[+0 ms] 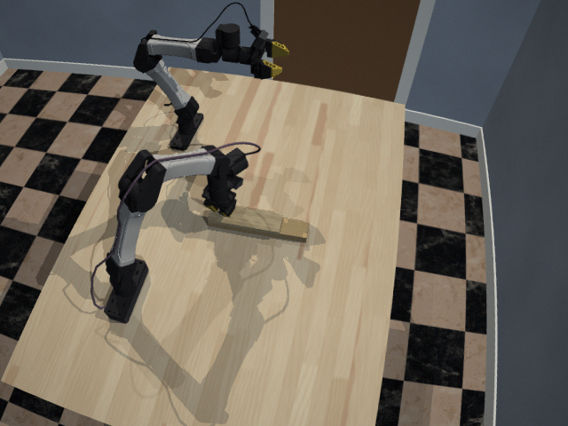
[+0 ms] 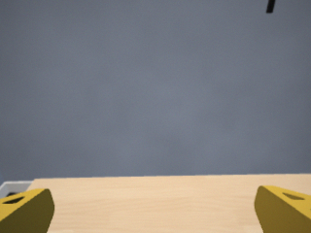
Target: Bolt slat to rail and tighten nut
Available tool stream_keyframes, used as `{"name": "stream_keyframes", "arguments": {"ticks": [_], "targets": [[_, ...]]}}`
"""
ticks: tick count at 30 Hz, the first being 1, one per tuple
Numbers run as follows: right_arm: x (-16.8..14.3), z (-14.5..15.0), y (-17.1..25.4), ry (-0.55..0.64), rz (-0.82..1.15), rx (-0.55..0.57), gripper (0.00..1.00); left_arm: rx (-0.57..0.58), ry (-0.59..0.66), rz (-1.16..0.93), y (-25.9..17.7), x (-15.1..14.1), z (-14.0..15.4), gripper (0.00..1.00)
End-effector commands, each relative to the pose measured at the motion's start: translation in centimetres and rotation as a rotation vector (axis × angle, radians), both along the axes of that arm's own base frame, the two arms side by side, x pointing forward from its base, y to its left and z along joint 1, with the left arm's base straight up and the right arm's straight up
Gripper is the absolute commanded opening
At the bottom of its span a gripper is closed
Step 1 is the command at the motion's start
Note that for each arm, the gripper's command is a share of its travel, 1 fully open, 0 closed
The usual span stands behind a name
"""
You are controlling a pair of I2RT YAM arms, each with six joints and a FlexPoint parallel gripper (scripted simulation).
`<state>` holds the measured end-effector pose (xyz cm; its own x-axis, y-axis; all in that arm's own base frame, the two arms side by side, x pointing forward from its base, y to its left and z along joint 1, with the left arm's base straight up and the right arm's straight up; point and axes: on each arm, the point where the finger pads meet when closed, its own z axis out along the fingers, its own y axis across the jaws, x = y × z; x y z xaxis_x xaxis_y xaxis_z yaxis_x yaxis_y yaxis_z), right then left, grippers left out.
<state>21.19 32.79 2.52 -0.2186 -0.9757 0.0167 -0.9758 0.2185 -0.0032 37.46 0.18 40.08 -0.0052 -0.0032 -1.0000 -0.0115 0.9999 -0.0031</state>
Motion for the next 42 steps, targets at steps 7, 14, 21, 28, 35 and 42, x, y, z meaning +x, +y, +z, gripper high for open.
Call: {"name": "stream_keyframes", "arguments": {"ticks": [7, 14, 21, 28, 35, 42], "targets": [[0.2, 2.1, 0.6, -0.013, 0.695, 0.034, 0.36, 0.002, -0.020, -0.002, -0.1, -0.2, 0.8, 1.00], [0.2, 2.1, 0.6, -0.016, 0.888, 0.041, 0.36, 0.002, -0.020, -0.002, -0.1, -0.2, 0.8, 1.00], [0.1, 1.2, 0.5, 0.005, 0.888, 0.028, 0.36, 0.002, -0.020, -0.002, -0.1, -0.2, 0.8, 1.00], [0.2, 1.2, 0.5, 0.004, 0.888, 0.027, 0.36, 0.002, -0.020, -0.002, -0.1, -0.2, 0.8, 1.00], [0.2, 1.2, 0.5, 0.004, 0.884, 0.027, 0.36, 0.002, -0.020, -0.002, -0.1, -0.2, 0.8, 1.00], [0.1, 0.7, 0.4, 0.004, 0.884, 0.026, 0.36, 0.002, -0.020, -0.002, -0.1, -0.2, 0.8, 1.00]]}}
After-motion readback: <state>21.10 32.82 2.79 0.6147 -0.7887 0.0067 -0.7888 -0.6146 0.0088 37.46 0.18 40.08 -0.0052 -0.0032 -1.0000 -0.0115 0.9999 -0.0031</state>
